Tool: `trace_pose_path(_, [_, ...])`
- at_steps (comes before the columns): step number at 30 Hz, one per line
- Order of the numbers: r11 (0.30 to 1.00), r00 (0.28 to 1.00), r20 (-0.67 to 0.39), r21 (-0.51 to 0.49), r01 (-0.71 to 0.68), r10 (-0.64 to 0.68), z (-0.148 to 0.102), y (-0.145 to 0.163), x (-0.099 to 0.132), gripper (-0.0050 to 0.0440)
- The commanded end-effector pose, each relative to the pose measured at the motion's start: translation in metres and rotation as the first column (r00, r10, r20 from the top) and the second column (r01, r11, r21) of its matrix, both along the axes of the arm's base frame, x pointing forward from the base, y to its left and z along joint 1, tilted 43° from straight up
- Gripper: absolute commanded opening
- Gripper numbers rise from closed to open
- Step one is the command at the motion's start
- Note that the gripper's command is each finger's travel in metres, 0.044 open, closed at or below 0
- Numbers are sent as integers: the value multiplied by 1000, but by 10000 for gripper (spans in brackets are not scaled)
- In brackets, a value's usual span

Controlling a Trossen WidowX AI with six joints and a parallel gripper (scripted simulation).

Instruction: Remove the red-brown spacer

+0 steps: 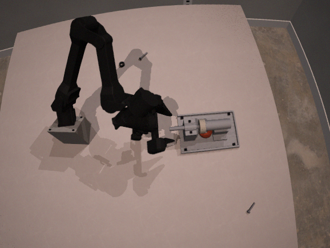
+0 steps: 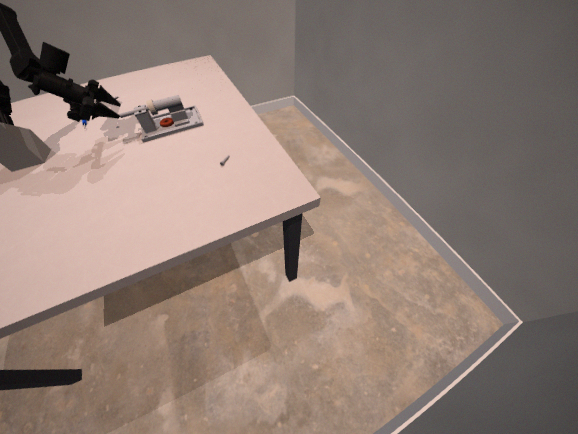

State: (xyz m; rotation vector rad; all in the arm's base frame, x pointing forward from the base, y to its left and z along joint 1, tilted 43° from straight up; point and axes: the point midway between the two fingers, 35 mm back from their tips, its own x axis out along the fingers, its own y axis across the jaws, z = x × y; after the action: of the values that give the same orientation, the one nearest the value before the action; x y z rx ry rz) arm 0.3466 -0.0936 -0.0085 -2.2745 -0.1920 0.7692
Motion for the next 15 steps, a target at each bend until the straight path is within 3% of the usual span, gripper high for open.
trace_pose_path(1, [1000, 1000, -1, 0, -3, 3, 1, 3, -17, 440])
trace_pose_path(4, [1000, 1000, 0, 1, -9, 9, 4, 13, -56, 440])
trace_pose_path(15, [1000, 1000, 4, 4, 2, -2, 11, 15, -81, 440])
